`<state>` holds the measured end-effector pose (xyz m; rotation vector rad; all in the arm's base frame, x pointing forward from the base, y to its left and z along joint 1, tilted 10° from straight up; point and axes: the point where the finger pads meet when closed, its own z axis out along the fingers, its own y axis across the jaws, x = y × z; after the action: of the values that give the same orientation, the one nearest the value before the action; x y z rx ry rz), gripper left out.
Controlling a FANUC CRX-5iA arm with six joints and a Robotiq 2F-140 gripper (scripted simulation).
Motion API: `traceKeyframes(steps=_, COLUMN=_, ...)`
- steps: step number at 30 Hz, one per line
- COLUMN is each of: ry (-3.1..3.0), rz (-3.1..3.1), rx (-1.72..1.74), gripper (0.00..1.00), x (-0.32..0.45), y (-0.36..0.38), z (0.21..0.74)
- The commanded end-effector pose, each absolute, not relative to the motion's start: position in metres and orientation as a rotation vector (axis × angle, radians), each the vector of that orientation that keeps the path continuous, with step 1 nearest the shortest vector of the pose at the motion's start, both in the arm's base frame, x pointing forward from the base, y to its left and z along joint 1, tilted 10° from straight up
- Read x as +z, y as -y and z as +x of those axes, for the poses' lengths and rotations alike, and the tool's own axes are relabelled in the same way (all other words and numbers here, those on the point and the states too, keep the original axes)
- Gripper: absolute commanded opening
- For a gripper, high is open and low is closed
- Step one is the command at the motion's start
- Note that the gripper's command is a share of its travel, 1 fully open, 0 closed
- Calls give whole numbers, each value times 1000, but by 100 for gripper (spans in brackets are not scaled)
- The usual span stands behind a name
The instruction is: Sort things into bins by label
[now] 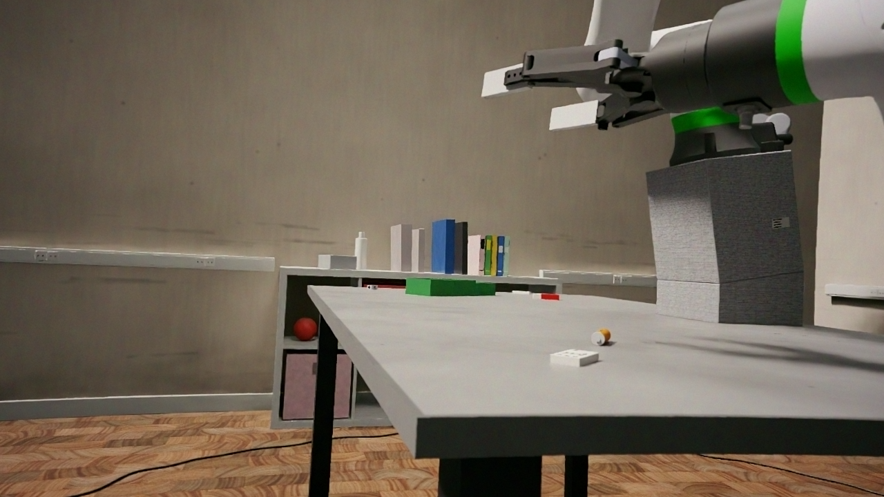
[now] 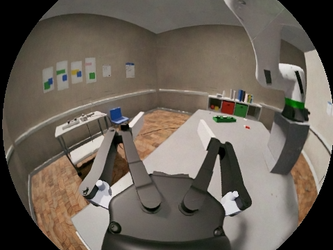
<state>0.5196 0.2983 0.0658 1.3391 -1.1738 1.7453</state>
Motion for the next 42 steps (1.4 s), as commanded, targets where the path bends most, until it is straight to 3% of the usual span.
traceKeyframes(steps=1, ry=1175, rz=1339, rx=1745, gripper=15, x=37, y=-298, z=525)
traceKeyframes(steps=13, ry=1156, rz=1392, rx=1621, gripper=15, x=17, y=-276, z=536)
traceKeyframes(steps=42, ry=990, rz=1839, rx=728, gripper=15, x=2, y=-123, z=551)
